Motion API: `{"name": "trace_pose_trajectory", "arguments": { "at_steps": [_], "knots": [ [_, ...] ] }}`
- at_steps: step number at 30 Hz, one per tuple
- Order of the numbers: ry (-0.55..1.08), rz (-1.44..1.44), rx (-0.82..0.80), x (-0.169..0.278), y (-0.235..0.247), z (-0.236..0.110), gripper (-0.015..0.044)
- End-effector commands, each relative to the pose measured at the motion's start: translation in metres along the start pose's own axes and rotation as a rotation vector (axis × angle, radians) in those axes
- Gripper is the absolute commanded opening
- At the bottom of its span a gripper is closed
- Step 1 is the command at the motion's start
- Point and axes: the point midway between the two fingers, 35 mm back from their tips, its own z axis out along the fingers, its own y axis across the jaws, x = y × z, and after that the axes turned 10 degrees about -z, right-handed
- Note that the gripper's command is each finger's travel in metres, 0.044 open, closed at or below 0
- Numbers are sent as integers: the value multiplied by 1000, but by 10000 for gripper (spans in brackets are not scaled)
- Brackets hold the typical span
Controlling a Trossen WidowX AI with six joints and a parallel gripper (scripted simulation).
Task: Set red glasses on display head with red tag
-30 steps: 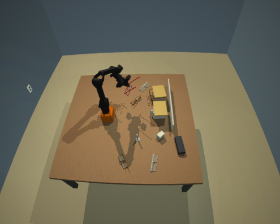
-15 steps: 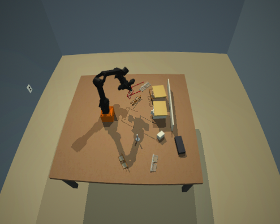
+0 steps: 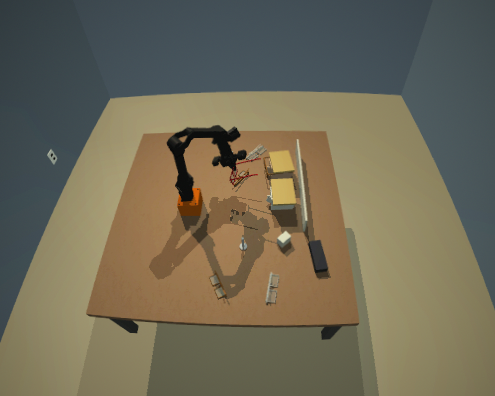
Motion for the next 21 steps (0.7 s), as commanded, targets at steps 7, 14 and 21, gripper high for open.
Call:
{"name": "trace_pose_trajectory", "arguments": {
  "at_steps": [7, 14, 21],
  "knots": [
    [69, -59, 138, -27, 0, 24, 0],
    [139, -91, 209, -46, -1, 38, 0],
    [224, -117, 260, -64, -3, 50, 0]
  ]
}}
